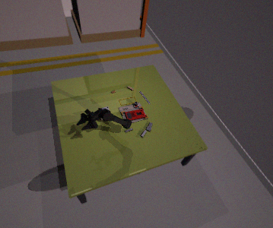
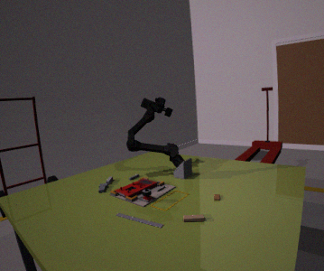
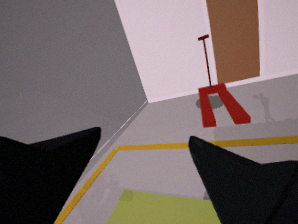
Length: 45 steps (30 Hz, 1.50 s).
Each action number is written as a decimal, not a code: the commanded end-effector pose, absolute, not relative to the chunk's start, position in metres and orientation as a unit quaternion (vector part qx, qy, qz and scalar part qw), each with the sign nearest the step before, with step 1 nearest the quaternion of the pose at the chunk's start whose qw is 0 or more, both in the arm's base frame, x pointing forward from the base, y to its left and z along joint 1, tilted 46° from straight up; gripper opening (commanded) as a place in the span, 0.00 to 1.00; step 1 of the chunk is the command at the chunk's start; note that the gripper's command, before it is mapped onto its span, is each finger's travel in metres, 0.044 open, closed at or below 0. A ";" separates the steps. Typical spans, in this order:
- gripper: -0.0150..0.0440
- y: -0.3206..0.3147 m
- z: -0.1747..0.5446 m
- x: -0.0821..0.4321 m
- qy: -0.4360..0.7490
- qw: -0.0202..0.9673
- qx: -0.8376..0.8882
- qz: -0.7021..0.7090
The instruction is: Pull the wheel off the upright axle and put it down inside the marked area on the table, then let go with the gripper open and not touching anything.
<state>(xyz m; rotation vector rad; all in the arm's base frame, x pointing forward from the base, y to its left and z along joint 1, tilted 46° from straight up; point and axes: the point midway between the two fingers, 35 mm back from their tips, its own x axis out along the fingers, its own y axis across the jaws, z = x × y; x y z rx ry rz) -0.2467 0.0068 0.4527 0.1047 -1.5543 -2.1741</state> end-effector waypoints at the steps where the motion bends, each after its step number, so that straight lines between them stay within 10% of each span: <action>1: 0.89 0.008 0.453 -0.247 -0.567 0.228 0.036 -0.790; 4: 0.76 0.031 0.450 -0.253 -0.594 0.183 0.005 -0.783; 21: 0.76 0.232 0.384 -0.259 -0.646 -0.175 -0.095 -0.737; 45: 0.76 0.409 0.247 -0.055 -0.613 -0.603 -0.128 -0.494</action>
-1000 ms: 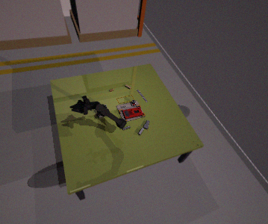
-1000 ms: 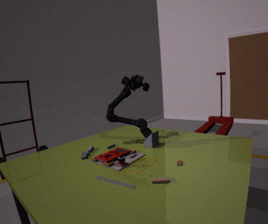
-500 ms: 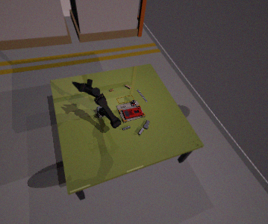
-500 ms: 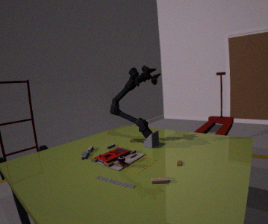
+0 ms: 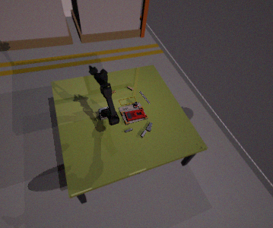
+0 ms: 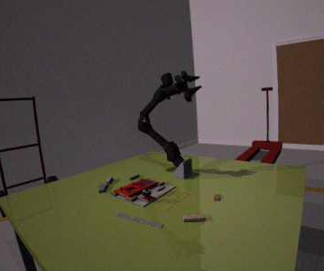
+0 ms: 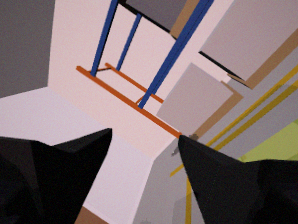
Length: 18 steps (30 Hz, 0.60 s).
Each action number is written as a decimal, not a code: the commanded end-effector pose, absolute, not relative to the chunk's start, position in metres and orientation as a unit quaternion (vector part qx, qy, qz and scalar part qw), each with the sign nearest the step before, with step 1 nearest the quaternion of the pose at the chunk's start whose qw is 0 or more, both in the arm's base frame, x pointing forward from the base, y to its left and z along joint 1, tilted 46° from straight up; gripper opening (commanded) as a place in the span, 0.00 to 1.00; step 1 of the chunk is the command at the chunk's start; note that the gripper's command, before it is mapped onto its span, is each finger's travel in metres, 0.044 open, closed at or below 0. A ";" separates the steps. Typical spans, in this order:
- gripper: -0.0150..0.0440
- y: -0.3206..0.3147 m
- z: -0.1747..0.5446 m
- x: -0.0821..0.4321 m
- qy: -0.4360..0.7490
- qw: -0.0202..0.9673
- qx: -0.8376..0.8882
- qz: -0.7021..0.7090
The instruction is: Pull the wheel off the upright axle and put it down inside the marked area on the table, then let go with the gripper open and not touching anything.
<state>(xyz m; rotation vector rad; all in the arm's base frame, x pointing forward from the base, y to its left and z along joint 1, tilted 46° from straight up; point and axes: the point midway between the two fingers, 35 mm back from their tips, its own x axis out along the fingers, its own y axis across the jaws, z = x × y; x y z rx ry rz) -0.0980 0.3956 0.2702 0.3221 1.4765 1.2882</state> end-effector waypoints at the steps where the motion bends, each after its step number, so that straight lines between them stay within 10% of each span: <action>1: 0.76 0.412 0.240 -0.044 0.611 0.616 0.125 0.480; 18: 0.76 0.395 0.153 0.135 0.582 0.773 0.055 0.246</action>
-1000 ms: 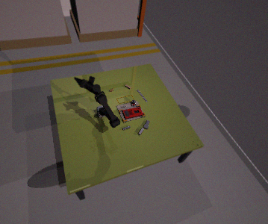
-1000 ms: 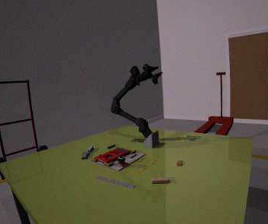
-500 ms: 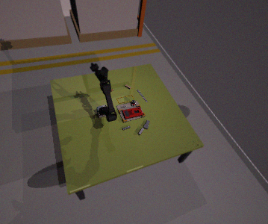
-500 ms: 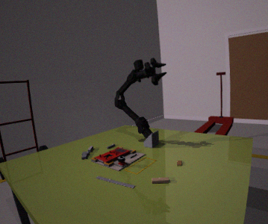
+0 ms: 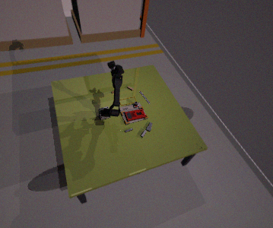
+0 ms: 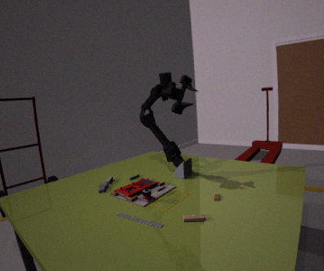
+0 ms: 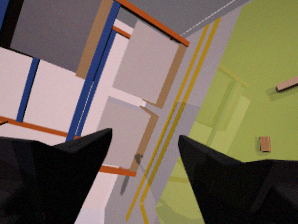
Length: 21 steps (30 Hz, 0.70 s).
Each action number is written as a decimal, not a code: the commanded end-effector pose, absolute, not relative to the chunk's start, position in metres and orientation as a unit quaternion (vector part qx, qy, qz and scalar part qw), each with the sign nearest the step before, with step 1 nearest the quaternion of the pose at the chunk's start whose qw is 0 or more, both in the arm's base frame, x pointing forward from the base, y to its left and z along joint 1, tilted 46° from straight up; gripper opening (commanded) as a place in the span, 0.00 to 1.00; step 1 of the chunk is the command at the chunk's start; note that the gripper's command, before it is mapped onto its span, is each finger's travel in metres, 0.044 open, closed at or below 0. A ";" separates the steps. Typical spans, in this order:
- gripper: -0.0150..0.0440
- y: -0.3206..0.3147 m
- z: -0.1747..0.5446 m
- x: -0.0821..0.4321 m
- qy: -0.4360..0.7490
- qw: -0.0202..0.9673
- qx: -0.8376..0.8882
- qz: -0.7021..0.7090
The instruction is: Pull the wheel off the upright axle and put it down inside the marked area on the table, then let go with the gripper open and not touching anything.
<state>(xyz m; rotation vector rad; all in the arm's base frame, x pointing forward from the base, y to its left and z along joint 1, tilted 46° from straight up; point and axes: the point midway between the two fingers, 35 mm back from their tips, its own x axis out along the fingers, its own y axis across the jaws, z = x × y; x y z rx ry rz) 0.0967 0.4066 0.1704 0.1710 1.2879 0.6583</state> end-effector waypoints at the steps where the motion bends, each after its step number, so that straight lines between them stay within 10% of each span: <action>1: 0.76 0.390 0.147 0.146 0.581 0.780 0.046 0.228; 21: 0.76 0.214 0.063 0.321 0.596 0.769 -0.190 -0.130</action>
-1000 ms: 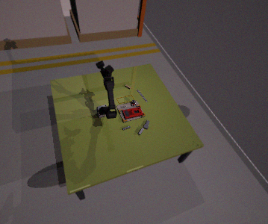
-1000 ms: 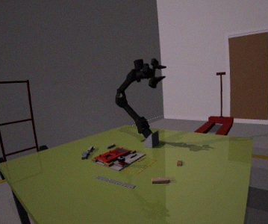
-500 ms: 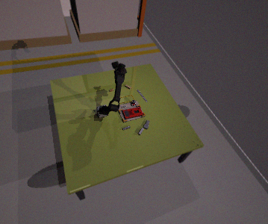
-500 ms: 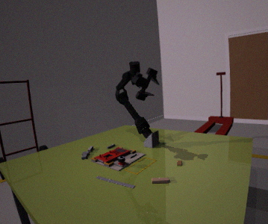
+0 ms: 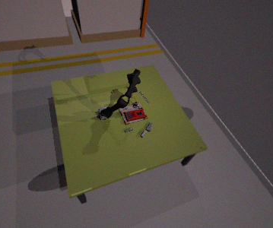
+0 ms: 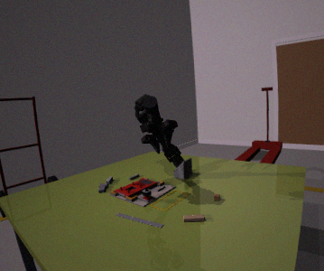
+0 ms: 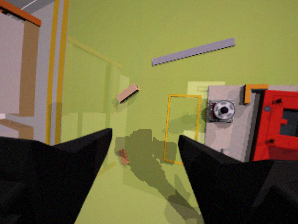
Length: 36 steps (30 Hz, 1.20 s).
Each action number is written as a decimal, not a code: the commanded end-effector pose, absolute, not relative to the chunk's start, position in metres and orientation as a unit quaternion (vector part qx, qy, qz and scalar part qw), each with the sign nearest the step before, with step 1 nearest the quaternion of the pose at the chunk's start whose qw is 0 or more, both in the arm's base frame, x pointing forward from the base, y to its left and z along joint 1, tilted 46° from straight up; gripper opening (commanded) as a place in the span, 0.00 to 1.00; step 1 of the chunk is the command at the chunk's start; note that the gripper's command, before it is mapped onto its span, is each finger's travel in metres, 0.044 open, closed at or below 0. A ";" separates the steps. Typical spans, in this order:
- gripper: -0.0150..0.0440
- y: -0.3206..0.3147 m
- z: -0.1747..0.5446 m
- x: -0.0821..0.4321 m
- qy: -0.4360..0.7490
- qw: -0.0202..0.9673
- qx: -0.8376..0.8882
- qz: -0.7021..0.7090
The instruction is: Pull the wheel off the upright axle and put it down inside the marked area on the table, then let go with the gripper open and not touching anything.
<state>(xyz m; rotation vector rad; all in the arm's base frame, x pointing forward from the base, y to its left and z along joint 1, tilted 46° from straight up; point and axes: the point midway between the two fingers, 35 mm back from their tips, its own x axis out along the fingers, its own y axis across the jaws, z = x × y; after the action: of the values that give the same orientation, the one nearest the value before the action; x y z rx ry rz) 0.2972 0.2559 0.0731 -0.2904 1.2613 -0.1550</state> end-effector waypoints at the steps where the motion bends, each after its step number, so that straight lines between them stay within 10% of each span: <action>1: 0.76 0.203 0.060 0.326 0.599 0.761 -0.204 -0.145; 36: 0.76 0.079 -0.002 0.361 0.619 0.685 -0.293 -0.247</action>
<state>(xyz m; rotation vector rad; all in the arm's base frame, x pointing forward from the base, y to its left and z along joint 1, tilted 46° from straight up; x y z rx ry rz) 0.3599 0.0938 0.0106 -0.6507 1.3915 -0.5539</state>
